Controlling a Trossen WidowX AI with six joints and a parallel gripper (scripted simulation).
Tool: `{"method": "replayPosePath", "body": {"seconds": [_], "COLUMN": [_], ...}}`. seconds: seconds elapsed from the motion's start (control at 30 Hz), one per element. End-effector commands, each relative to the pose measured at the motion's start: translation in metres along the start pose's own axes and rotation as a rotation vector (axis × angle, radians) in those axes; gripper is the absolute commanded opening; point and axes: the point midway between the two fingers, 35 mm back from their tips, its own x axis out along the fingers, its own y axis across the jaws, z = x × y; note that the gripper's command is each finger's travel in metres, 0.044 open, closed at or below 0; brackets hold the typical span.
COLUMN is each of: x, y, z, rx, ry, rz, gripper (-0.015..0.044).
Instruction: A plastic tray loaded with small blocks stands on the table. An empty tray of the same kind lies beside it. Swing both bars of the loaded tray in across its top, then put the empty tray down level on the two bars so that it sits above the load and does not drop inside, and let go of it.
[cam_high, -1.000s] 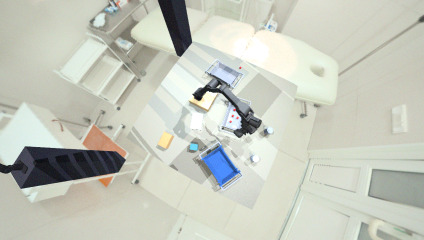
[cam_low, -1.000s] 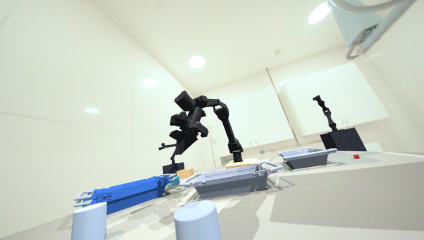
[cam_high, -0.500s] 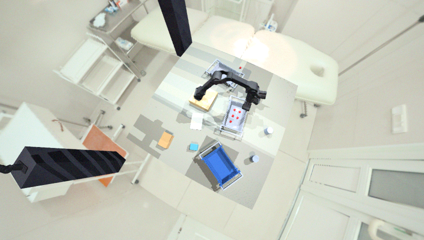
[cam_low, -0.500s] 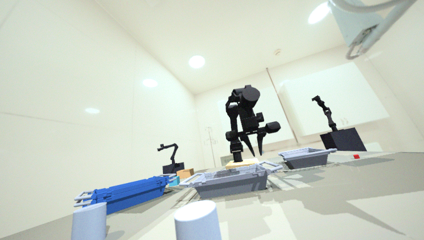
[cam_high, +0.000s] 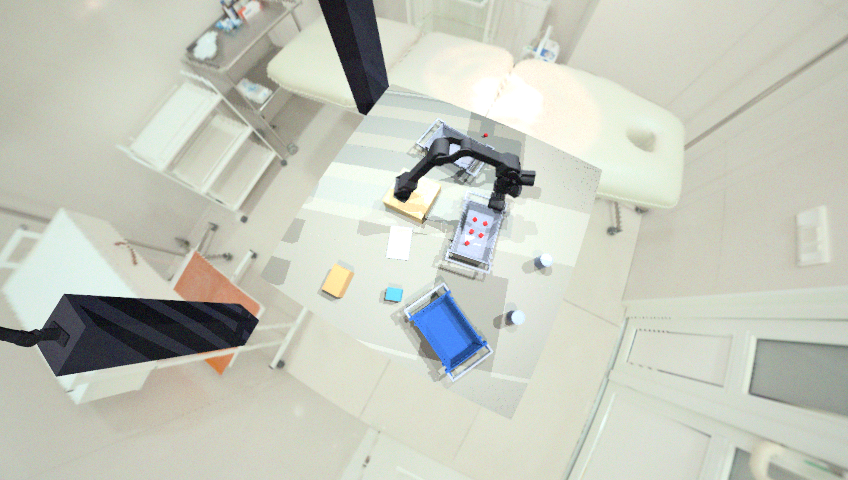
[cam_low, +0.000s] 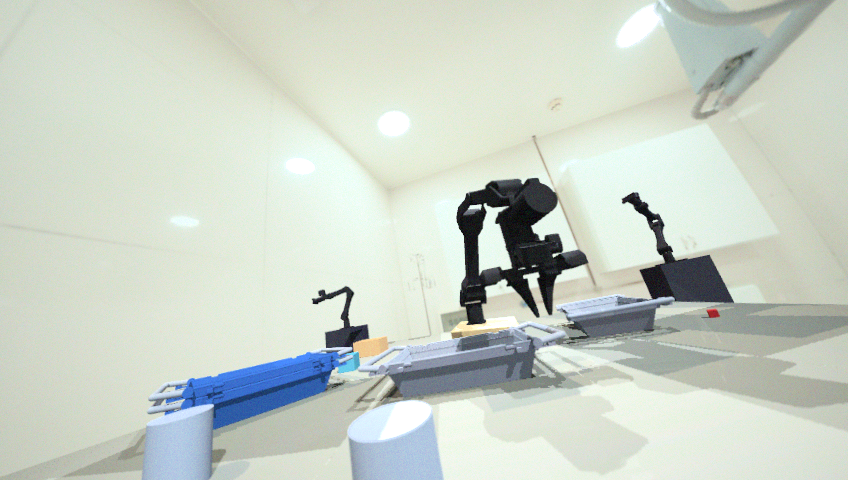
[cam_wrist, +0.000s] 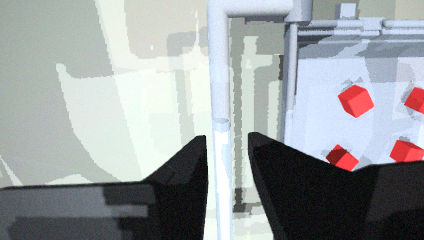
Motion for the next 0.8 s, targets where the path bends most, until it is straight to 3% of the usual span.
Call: {"method": "replayPosePath", "body": {"seconds": [0.0,0.33,0.77], "x": [0.022,0.048,0.014], "y": [0.001,0.001,-0.029], "z": [-0.004,-0.006,-0.005], "rx": [0.002,0.002,0.002], "ry": [0.018,0.018,0.018], "rz": [0.002,0.002,-0.001], "gripper": [0.0089,0.0089,0.0089]}}
